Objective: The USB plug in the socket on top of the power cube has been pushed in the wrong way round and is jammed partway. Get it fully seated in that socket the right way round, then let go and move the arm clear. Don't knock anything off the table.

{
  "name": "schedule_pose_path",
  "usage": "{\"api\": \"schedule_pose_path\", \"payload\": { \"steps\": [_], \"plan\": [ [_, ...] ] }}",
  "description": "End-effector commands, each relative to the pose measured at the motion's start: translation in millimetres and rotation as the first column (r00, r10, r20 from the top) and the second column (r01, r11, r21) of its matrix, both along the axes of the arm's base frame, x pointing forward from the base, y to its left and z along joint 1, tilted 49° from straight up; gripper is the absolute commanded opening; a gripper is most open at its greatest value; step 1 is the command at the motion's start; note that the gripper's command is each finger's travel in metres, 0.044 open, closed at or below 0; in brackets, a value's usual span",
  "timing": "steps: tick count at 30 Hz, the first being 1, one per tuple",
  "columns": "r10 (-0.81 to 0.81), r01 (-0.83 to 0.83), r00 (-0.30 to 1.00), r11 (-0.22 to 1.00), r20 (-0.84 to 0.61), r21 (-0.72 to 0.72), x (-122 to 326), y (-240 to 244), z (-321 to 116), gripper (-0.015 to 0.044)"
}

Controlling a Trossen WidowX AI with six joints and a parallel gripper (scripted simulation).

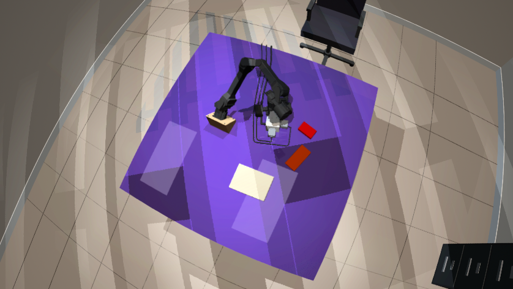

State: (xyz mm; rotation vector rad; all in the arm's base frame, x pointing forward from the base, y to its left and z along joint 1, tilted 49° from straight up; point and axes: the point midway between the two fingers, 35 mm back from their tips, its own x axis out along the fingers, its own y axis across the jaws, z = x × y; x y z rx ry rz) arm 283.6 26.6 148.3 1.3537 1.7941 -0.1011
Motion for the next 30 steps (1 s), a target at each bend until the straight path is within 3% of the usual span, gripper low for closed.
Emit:
{"api": "schedule_pose_path", "payload": {
  "steps": [1,15,30],
  "plan": [
    [0.068,-0.069,0.995,0.998,0.076,0.001,-0.2,0.1,-0.2,0.0000],
    [0.297,-0.304,0.892,0.952,0.339,-0.036,-0.2,0.1,-0.2,0.0000],
    [0.495,-0.515,0.652,0.845,0.575,-0.144,-0.2,0.1,-0.2,0.0000]
  ]
}}
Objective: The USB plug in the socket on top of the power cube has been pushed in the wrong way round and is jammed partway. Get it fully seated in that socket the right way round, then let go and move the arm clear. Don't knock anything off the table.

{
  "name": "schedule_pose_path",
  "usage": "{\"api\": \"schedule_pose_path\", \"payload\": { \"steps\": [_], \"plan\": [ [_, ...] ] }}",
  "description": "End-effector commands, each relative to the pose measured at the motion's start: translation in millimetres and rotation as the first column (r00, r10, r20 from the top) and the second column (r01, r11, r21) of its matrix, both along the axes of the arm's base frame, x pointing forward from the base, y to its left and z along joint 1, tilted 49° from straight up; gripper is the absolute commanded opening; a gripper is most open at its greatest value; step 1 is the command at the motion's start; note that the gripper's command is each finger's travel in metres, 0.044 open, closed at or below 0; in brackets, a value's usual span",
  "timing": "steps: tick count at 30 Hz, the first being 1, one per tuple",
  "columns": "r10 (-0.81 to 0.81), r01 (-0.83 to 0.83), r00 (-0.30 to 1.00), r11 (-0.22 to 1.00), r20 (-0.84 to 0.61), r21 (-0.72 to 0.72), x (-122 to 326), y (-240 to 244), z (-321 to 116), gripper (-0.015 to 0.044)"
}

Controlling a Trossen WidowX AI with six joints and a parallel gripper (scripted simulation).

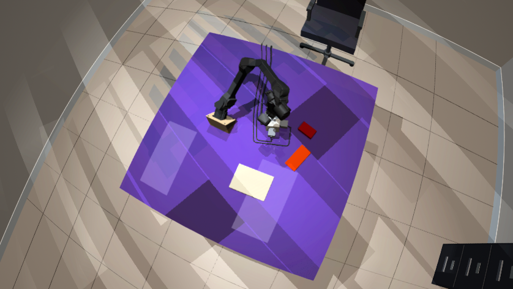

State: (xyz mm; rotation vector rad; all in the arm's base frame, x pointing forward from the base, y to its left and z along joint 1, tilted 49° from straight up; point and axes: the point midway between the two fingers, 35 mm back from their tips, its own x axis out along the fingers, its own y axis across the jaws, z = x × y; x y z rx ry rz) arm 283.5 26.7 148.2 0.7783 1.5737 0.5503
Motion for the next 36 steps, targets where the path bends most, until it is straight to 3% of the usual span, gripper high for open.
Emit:
{"api": "schedule_pose_path", "payload": {
  "steps": [1,18,36],
  "plan": [
    [0.068,-0.068,0.995,0.998,0.076,0.001,-0.1,0.0,-0.1,0.0000],
    [0.342,-0.350,0.854,0.935,0.392,-0.052,-0.1,0.0,-0.1,0.0000],
    [0.552,-0.580,0.526,0.789,0.647,-0.202,-0.1,0.0,-0.1,0.0000]
  ]
}}
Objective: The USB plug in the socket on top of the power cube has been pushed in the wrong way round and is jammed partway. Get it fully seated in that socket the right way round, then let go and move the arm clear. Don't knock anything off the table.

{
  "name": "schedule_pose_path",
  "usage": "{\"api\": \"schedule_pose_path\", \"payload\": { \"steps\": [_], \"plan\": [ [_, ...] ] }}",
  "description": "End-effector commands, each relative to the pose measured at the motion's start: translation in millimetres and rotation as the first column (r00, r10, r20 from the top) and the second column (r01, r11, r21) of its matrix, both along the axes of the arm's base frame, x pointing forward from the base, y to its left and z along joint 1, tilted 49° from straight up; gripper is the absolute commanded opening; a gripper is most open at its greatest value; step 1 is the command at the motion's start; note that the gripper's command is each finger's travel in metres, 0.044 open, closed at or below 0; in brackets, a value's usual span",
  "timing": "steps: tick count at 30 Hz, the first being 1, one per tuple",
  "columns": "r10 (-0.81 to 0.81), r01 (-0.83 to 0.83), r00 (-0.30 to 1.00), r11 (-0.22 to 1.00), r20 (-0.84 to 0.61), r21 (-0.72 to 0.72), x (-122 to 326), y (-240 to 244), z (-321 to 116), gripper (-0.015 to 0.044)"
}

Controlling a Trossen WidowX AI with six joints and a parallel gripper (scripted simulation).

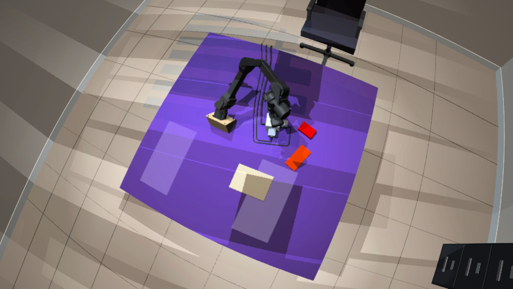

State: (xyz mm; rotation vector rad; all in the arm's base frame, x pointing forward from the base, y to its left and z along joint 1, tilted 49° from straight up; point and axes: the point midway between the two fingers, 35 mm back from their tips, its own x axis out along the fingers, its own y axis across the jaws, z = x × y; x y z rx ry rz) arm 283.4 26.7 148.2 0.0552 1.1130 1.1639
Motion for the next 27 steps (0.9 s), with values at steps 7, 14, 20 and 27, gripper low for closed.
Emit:
{"api": "schedule_pose_path", "payload": {
  "steps": [7,14,20,27],
  "plan": [
    [0.169,-0.171,0.967,0.985,0.192,-0.007,-0.1,0.0,-0.1,0.0000],
    [0.282,-0.287,0.904,0.957,0.322,-0.031,-0.1,0.0,-0.1,0.0000],
    [0.370,-0.380,0.826,0.923,0.425,-0.065,-0.1,0.0,-0.1,0.0000],
    [0.460,-0.477,0.710,0.871,0.534,-0.117,-0.1,0.0,-0.2,0.0000]
  ]
}}
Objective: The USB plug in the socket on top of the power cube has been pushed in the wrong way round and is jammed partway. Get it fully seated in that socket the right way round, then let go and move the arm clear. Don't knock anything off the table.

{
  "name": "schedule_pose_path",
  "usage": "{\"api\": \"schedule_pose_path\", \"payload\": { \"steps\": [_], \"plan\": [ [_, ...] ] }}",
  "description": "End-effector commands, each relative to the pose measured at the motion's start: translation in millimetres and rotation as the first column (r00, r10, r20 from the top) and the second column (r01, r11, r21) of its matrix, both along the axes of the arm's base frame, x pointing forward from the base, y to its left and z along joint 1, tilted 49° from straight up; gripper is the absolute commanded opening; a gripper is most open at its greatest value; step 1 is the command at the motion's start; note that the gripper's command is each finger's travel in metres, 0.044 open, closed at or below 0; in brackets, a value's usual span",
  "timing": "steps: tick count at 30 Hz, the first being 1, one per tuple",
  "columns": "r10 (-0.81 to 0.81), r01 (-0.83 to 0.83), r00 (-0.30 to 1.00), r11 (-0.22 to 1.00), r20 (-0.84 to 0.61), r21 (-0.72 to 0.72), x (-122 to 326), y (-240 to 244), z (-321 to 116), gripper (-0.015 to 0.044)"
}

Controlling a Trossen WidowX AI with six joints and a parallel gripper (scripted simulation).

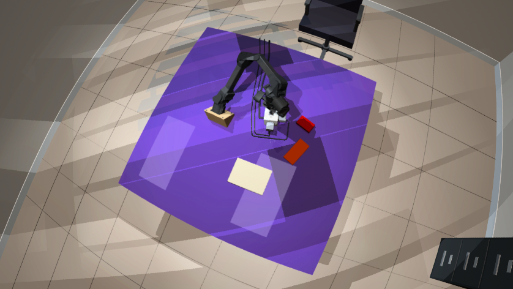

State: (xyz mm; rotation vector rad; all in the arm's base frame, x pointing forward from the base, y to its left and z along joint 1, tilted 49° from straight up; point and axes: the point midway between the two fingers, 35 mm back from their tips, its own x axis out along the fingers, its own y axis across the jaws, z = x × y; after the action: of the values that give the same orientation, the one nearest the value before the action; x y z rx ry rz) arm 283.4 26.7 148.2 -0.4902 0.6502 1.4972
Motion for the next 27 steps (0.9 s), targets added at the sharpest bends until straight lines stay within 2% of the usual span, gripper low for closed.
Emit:
{"api": "schedule_pose_path", "payload": {
  "steps": [1,16,27],
  "plan": [
    [0.067,-0.068,0.995,0.998,0.076,0.001,-0.1,0.0,-0.1,0.0000],
    [0.309,-0.316,0.883,0.948,0.354,-0.040,-0.1,0.0,-0.2,0.0000],
    [0.319,-0.327,0.874,0.944,0.366,-0.044,-0.1,0.0,-0.2,0.0000]
  ]
}}
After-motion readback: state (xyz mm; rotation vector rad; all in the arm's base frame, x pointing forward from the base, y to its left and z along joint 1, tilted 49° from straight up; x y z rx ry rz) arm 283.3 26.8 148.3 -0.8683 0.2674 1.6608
